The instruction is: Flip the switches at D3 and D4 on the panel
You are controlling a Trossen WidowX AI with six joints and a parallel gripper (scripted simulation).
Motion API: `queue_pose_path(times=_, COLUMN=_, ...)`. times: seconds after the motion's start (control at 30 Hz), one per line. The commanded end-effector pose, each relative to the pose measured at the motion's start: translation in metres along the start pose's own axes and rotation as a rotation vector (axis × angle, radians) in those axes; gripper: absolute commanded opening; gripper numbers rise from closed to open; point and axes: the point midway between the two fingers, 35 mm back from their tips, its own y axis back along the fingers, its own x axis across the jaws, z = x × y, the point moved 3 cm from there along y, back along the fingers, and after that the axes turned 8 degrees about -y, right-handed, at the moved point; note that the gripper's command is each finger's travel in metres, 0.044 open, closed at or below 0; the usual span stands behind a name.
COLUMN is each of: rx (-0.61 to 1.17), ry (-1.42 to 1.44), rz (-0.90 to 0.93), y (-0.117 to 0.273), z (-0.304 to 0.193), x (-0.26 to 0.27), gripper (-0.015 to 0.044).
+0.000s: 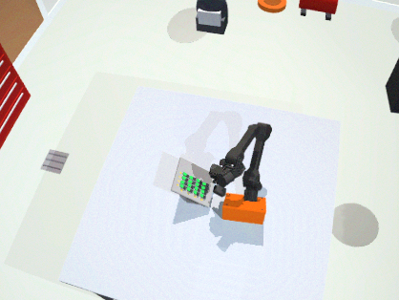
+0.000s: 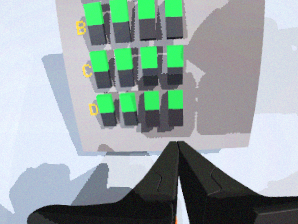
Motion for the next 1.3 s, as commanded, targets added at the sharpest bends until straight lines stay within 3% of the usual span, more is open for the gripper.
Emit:
queue_pose_path(times=0.0, rx=0.005, ry=-0.001, rz=0.001, y=0.000, z=-0.006, x=-0.006, gripper=0.0000)
queue_pose_path(times=0.2, rx=-0.021, ry=-0.002, rz=0.005, y=-0.034, z=-0.007, x=-0.007, gripper=0.0000)
queue_pose_path(times=1.27, rx=-0.024, ry=-0.002, rz=0.002, y=-0.059, z=-0.007, x=-0.007, gripper=0.0000)
